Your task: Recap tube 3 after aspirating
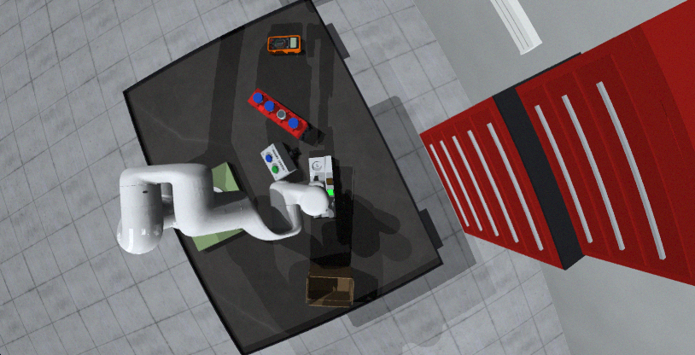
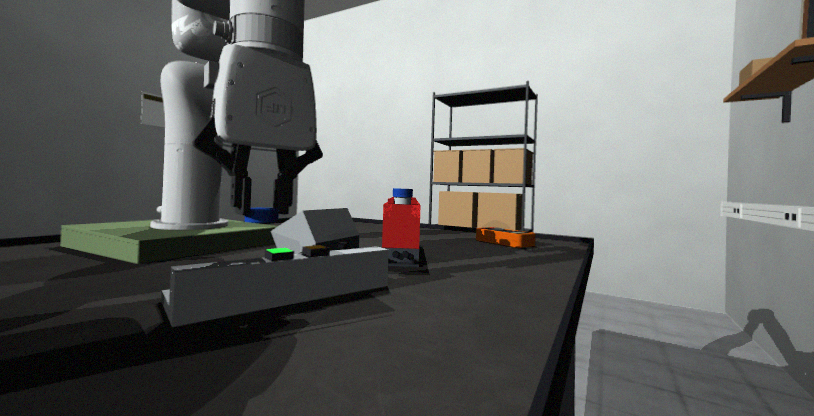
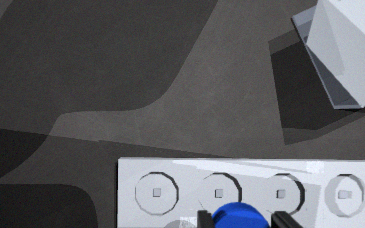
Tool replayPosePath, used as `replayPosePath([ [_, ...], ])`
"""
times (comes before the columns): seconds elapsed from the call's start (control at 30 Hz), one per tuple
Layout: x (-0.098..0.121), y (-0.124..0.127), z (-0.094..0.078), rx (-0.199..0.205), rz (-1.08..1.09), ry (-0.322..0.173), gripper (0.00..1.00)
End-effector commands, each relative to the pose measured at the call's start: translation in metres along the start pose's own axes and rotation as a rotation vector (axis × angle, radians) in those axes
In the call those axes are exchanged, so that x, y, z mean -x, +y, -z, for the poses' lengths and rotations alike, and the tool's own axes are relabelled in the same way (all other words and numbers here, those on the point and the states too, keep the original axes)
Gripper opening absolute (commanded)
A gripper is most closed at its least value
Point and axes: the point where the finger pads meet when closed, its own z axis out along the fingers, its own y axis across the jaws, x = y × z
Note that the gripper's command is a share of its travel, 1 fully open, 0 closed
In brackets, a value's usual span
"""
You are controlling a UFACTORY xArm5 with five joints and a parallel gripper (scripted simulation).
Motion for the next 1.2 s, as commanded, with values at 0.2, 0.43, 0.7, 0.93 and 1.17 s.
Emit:
replayPosePath([
  [0.2, 0.0, 0.0, 0.047, 0.004, 0.0, -0.001, 0.0],
  [0.43, 0.0, 0.0, 0.067, 0.004, 0.0, -0.001, 0.0],
  [0.7, -0.011, 0.031, 0.067, 0.004, -0.206, -0.001, 0.0],
  [0.93, -0.027, 0.075, 0.067, 0.004, -0.206, -0.001, 0.0],
  [1.17, -0.039, 0.106, 0.067, 0.005, -0.206, 0.0, 0.0],
])
